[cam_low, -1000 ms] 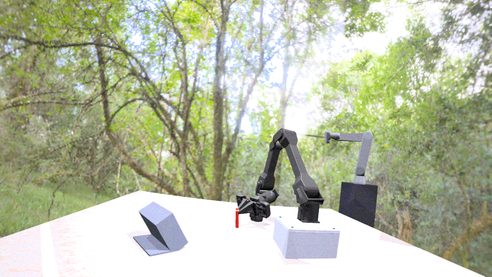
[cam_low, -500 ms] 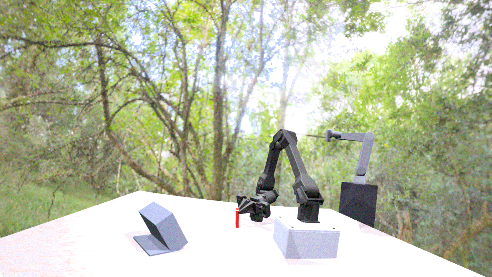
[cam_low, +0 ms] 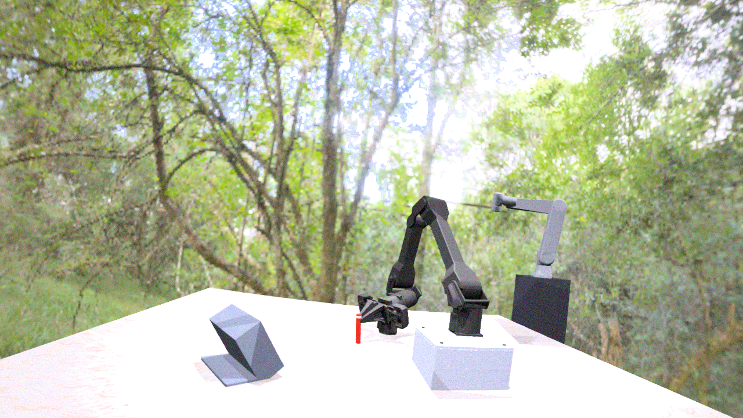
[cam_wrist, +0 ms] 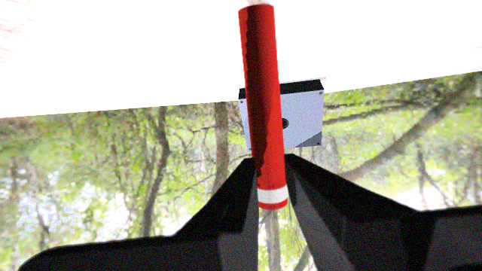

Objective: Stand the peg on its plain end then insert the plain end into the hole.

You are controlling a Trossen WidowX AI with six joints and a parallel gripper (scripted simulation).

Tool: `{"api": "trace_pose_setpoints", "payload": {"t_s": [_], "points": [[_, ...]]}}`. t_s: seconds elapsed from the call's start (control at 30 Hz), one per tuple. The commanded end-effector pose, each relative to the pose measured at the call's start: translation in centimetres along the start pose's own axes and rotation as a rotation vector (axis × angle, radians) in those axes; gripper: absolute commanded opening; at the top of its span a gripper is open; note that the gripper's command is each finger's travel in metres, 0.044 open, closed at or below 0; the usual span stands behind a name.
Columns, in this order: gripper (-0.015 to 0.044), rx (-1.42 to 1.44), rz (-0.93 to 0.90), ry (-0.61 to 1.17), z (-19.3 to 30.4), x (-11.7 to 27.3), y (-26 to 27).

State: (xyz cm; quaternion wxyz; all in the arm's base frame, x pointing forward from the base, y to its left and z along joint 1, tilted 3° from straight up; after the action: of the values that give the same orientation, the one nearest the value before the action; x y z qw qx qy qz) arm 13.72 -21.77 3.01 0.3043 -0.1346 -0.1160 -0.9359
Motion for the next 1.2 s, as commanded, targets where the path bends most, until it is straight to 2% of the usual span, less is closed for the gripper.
{"api": "trace_pose_setpoints", "payload": {"t_s": [0.0,1.17], "points": [[0.0051,0.000,0.000,0.000,-0.26,0.05,-0.03],[0.0051,-0.018,-0.009,0.020,-0.69,0.44,0.10]]}}
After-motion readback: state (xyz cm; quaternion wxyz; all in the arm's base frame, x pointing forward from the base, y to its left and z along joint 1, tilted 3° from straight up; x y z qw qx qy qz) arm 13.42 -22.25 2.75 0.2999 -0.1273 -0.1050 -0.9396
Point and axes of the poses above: the point midway between the two fingers, 35 mm back from their tips, its own x axis back along the fingers, its own y axis across the jaws, z = x × y, the point moved 10 cm from there along x, back along the fingers, and after that the axes turned 5 degrees about x, right-handed, at the moved point
